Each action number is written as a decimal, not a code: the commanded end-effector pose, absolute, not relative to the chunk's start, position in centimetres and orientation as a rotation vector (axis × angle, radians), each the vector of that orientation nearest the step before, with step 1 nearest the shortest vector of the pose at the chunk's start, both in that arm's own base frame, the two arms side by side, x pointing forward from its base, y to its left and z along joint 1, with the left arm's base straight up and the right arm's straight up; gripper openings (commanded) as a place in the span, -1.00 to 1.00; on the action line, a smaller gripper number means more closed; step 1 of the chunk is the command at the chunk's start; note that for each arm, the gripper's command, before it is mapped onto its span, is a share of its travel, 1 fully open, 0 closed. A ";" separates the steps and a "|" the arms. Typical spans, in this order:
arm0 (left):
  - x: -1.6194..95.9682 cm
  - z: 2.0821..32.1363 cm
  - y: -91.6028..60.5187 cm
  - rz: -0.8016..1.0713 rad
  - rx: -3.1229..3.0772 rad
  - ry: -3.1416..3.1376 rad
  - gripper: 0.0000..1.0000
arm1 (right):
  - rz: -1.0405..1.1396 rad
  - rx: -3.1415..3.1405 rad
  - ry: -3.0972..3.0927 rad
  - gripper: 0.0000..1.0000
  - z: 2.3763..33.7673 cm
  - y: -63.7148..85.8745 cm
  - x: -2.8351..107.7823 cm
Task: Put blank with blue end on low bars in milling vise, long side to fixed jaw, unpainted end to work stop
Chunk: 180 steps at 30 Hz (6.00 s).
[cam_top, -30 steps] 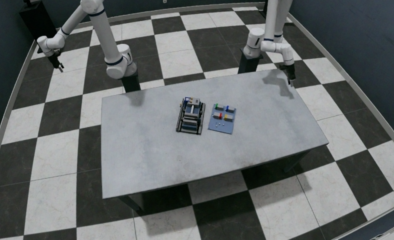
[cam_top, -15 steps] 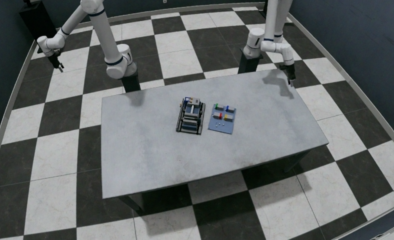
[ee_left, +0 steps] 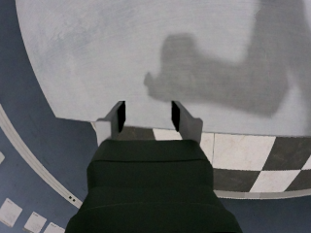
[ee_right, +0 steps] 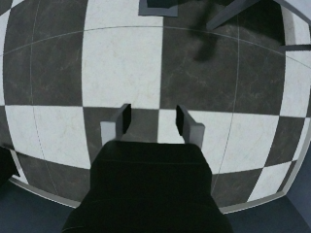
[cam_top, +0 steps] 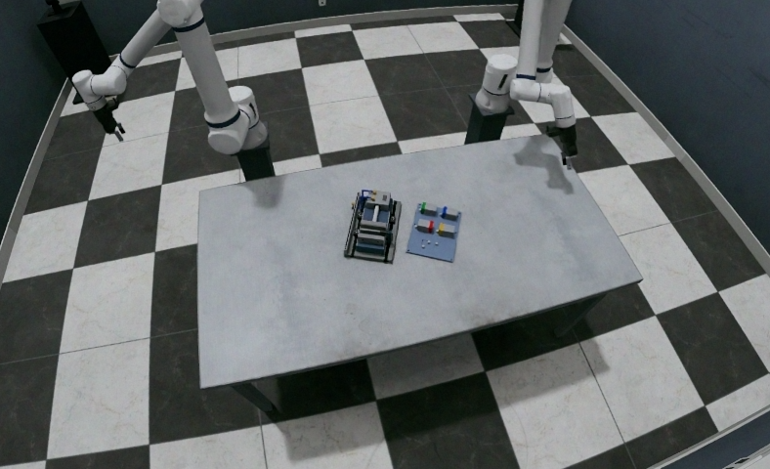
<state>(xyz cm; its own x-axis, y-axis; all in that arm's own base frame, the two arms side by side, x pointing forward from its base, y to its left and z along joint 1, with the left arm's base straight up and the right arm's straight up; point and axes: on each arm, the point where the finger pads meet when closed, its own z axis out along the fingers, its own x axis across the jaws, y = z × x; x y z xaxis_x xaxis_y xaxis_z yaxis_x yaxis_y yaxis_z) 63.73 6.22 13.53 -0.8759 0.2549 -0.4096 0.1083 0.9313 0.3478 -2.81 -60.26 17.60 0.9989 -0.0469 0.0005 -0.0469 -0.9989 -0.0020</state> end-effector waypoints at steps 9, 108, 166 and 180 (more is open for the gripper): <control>64.2 14.4 3.5 0.329 0.395 2.757 1.00 | 0.000 -3.141 0.074 1.00 17.7 -60.3 -2.8; 67.3 20.9 -19.5 0.000 0.775 3.043 1.00 | 0.000 -3.141 0.074 1.00 17.7 -60.3 -2.8; 69.3 25.0 -33.9 -0.001 0.775 3.043 1.00 | 0.000 -3.141 0.074 1.00 17.7 -60.3 -2.8; 69.8 26.2 -38.0 -0.001 0.775 3.043 1.00 | 0.000 -3.141 0.074 1.00 17.7 -60.3 -2.8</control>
